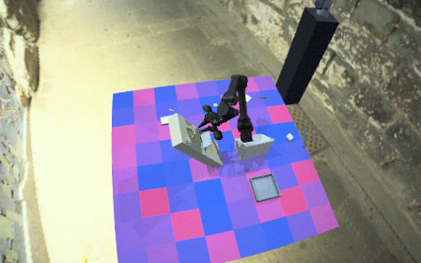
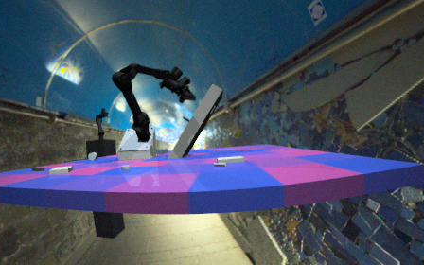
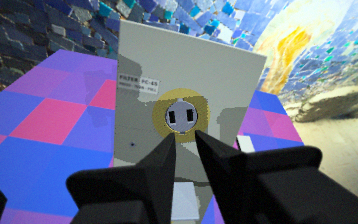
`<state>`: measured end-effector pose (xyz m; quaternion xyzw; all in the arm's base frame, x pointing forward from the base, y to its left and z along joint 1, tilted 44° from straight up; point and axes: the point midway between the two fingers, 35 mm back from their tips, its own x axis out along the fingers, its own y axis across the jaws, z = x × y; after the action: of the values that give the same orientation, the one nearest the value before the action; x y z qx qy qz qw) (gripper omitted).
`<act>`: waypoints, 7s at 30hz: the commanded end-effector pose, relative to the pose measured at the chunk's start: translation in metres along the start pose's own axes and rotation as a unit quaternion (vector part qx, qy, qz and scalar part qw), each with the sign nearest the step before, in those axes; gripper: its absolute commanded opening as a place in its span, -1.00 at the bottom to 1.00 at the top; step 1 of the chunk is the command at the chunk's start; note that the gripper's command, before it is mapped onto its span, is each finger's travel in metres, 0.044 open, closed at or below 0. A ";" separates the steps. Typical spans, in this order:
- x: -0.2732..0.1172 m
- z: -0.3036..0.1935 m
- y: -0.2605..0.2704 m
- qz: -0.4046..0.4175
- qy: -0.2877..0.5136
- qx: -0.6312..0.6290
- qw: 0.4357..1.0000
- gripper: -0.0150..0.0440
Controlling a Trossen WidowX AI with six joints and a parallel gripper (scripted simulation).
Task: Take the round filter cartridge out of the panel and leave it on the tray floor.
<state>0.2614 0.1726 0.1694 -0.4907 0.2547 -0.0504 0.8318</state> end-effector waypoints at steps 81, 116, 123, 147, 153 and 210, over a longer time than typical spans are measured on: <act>0.057 -0.001 0.000 -0.001 -0.001 -0.003 1.000 -0.17; 0.064 -0.001 -0.001 -0.005 -0.002 -0.003 1.000 -0.46; 0.067 -0.001 0.000 -0.003 -0.002 0.045 0.999 -0.49; 0.071 -0.001 0.000 -0.001 -0.002 0.444 0.896 -0.49; 0.071 -0.001 0.000 0.000 -0.002 0.535 0.845 -0.49; -0.004 -0.028 0.010 0.000 0.001 0.736 0.677 -0.49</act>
<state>0.2469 0.1625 0.1556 0.2771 0.1404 -0.2229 0.9240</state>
